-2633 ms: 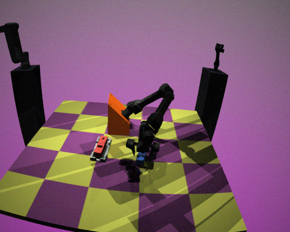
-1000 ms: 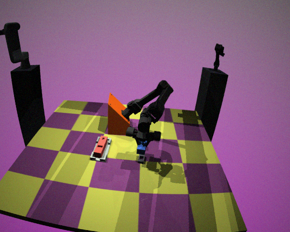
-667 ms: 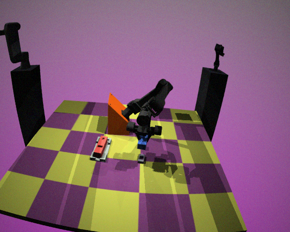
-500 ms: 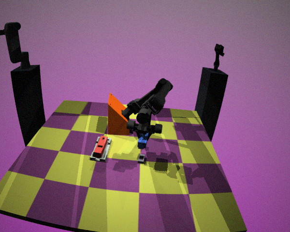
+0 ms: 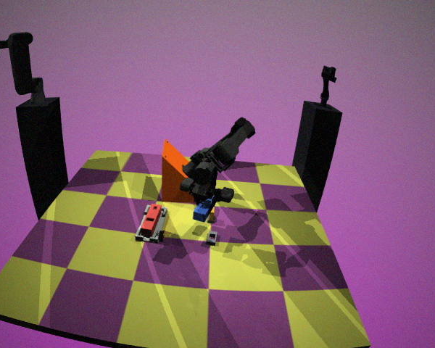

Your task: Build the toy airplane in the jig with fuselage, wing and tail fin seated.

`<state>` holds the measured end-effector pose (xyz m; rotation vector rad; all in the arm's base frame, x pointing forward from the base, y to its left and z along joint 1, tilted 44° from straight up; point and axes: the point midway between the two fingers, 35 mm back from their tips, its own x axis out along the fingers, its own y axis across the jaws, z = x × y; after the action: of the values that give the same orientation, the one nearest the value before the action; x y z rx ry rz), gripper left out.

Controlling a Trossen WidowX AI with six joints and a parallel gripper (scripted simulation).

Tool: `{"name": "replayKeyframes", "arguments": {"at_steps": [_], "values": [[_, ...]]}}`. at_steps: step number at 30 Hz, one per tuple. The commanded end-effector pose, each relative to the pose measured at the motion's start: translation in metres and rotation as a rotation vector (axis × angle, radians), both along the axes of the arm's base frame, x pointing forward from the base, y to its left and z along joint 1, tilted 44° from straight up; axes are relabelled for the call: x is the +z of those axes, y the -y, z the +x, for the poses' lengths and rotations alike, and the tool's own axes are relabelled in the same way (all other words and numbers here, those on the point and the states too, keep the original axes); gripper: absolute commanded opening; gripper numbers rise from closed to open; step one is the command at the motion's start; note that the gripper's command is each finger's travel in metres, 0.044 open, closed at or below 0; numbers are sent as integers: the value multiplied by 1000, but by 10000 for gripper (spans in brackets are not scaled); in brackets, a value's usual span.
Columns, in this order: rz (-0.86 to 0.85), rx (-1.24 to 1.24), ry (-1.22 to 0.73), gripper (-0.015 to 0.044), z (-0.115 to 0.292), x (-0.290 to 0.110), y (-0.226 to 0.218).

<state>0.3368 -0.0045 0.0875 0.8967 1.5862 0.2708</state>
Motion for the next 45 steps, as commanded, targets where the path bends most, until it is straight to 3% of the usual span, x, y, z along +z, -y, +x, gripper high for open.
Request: {"name": "replayKeyframes", "arguments": {"at_steps": [1,45], "values": [[-4,-59,-55,0,-1,-11,10],[22,-682,-620,0,-30,-124,95]]}}
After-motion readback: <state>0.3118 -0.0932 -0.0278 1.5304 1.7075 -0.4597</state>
